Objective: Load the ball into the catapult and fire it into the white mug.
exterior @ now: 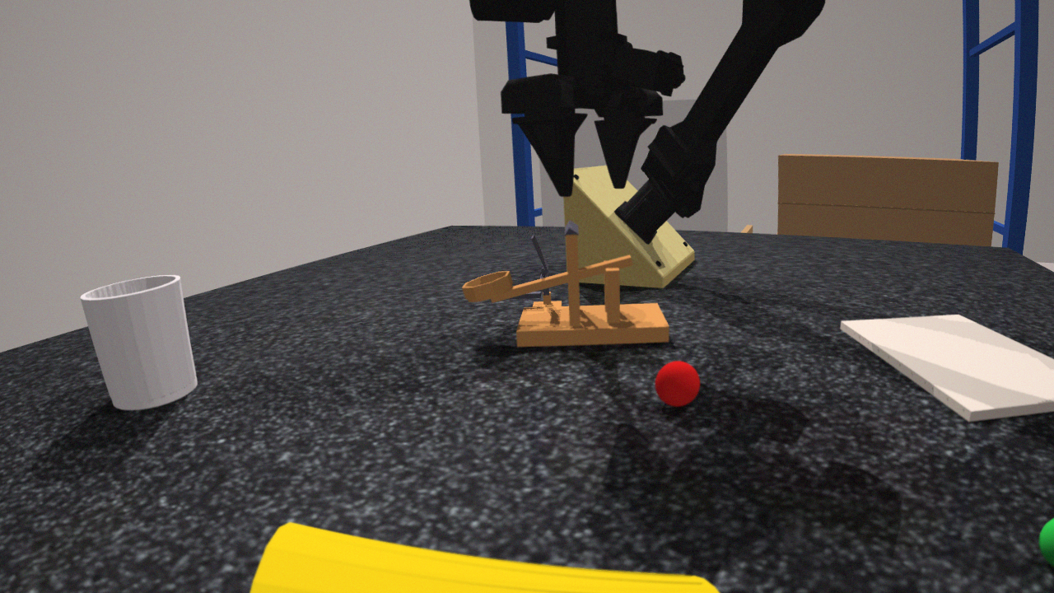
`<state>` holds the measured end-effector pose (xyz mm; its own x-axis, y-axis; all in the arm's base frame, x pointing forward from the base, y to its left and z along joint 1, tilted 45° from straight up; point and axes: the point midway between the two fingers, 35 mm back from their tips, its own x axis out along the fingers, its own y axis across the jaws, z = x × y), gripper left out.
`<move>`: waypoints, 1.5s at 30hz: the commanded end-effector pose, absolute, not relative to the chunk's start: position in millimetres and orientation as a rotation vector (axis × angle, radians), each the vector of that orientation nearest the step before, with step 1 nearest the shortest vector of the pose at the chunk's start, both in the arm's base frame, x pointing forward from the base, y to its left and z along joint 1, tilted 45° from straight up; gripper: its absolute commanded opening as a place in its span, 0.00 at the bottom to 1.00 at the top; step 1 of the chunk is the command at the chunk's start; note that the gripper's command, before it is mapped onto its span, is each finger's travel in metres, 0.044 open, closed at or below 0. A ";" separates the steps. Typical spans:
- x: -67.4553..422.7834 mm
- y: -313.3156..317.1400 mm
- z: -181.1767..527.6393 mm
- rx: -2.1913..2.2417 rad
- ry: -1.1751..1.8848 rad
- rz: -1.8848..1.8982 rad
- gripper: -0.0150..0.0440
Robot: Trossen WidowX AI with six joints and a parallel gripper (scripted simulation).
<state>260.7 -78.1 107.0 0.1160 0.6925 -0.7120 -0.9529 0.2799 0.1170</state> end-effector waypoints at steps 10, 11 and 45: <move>253.4 -62.9 112.2 -0.784 0.461 1.429 1.00; 252.9 -61.9 112.6 -0.810 0.438 1.440 1.00; 260.1 -11.1 66.6 -0.902 0.356 1.475 1.00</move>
